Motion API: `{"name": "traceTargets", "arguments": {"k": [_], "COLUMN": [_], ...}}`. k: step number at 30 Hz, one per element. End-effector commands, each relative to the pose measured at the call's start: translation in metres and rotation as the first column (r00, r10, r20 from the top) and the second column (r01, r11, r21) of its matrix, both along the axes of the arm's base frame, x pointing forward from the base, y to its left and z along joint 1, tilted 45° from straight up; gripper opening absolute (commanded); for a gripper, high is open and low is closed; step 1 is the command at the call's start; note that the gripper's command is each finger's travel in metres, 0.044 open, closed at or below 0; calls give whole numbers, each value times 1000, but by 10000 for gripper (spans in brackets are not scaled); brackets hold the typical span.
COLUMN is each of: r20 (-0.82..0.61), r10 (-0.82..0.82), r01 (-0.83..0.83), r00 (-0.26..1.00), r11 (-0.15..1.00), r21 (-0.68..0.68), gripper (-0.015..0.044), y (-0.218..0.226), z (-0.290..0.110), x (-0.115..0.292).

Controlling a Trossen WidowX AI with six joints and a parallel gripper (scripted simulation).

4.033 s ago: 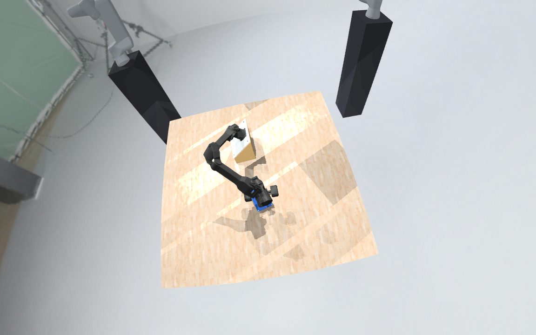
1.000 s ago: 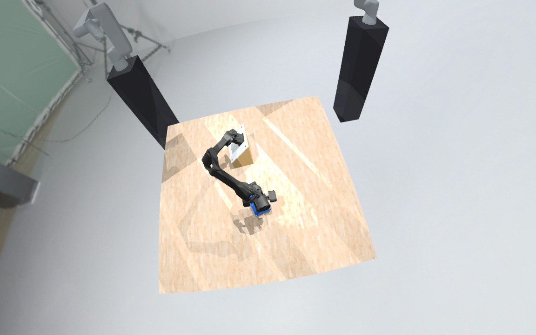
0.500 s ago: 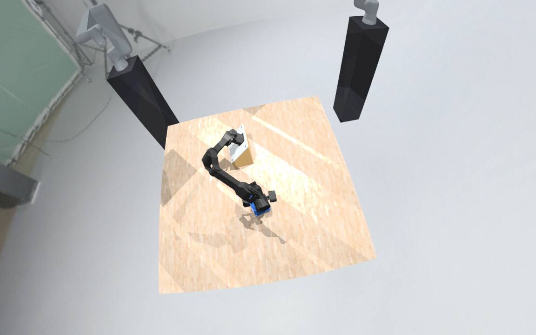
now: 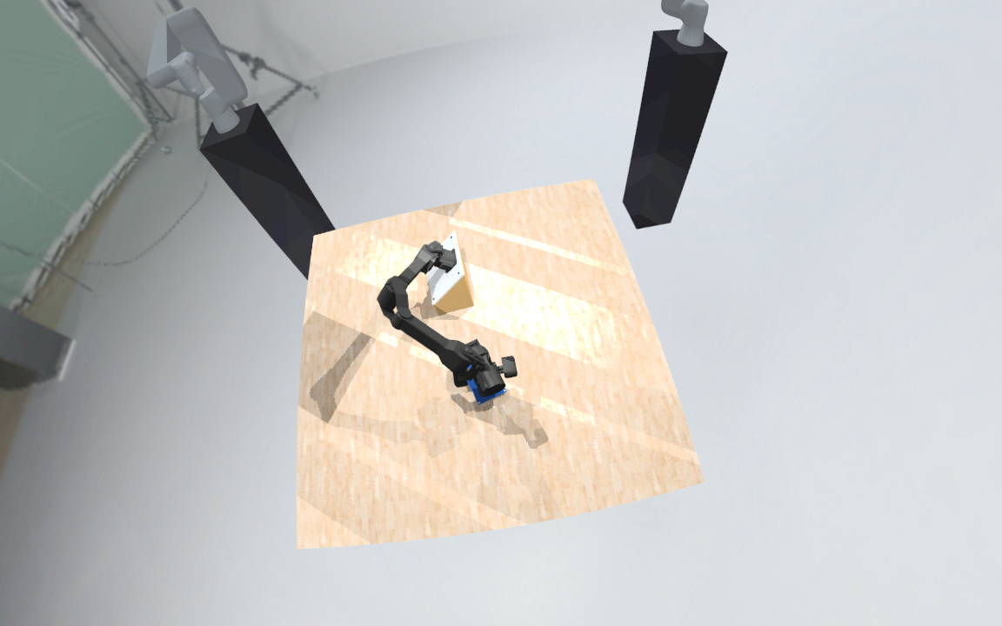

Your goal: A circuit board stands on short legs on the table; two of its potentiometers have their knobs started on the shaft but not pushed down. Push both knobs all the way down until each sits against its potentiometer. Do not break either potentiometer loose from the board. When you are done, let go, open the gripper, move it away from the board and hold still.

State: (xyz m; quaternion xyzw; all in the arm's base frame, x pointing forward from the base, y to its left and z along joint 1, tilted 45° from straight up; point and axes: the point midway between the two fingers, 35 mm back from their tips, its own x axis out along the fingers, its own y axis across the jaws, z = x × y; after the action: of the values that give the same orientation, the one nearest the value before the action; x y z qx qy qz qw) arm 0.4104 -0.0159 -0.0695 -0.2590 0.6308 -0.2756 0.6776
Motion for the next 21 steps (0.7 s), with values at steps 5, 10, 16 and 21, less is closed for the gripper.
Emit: {"name": "traceTargets", "arguments": {"k": [5,10,16,21], "r20": [1,1,-9,-9], "r10": [-12,-12,-8,-8], "r01": [12,12,8,8], "r00": [1000,1000,1000,1000], "r11": [1000,1000,1000,1000], "r21": [-2,-2,-8,-8], "gripper": [0,0,26,157], "y": [2,8,8,8], "z": [4,10,9,9], "x": [0,0,-3,-3]}}
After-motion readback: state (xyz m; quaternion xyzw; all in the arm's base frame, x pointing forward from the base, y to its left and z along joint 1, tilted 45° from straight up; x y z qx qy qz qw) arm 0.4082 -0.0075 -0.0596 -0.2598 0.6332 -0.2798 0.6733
